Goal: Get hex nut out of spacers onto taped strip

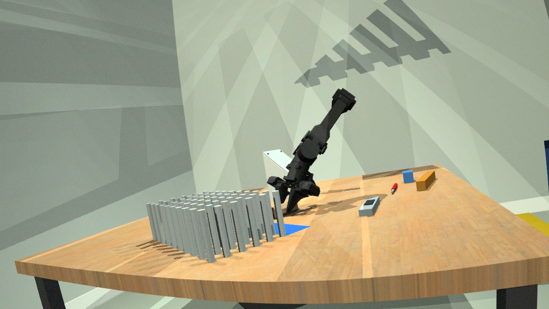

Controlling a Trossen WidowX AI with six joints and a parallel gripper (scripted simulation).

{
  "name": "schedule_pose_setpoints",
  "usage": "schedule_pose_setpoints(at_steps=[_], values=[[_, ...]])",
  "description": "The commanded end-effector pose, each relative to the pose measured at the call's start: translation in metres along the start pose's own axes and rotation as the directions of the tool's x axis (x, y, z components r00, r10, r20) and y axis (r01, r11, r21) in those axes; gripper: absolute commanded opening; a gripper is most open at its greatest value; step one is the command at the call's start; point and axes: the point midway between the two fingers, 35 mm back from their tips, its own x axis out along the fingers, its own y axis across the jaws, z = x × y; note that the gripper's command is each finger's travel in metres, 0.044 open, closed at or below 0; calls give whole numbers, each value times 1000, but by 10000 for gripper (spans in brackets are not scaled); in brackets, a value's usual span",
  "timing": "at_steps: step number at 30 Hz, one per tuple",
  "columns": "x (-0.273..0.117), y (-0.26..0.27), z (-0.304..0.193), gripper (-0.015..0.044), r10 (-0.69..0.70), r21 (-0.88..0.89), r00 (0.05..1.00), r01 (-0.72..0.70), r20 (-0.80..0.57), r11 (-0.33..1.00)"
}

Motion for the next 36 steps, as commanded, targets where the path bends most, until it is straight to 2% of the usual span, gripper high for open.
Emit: schedule_pose_setpoints(at_steps=[1,36], values=[[-2,0,2,0,3,5,1000,-2,-3,1000],[-14,0,20,0,3,6,1000,-3,-2,1000]])
